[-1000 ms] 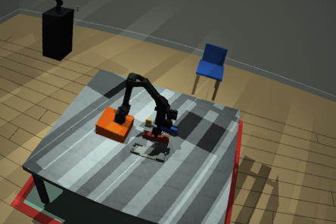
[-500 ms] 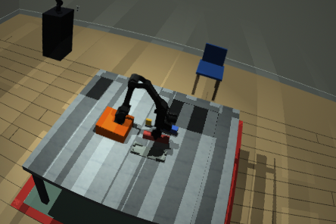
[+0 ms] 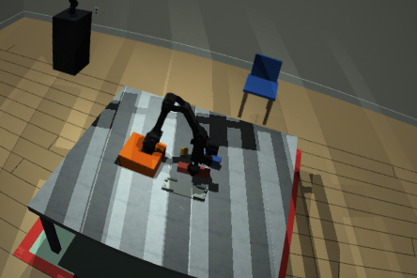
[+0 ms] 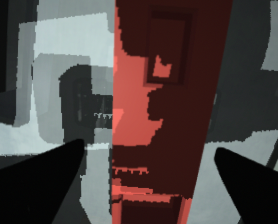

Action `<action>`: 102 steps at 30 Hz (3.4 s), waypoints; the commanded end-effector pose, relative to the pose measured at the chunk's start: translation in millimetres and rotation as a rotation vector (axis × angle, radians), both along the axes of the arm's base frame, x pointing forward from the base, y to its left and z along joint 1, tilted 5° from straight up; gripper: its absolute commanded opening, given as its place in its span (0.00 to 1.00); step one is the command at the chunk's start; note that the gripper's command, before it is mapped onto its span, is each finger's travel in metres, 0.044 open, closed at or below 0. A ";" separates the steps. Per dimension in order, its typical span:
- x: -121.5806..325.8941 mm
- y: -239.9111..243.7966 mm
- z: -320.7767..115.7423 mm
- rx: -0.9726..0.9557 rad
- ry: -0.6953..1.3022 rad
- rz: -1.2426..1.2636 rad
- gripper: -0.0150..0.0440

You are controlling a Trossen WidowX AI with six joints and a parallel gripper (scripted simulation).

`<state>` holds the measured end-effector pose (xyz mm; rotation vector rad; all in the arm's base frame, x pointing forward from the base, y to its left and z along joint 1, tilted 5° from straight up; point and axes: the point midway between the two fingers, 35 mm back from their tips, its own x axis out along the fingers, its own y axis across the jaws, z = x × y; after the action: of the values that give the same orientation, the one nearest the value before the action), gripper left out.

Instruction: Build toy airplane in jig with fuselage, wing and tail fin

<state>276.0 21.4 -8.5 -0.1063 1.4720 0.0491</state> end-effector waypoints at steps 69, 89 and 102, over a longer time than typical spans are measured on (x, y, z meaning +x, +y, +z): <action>-12.6 3.7 122.5 -0.004 0.001 0.002 0.25; 1.8 -47.5 100.3 -0.009 -0.003 -0.023 0.25; 4.5 -85.7 83.1 -0.010 -0.002 -0.035 0.25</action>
<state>280.2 -56.0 78.3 -0.0916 1.4747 0.0113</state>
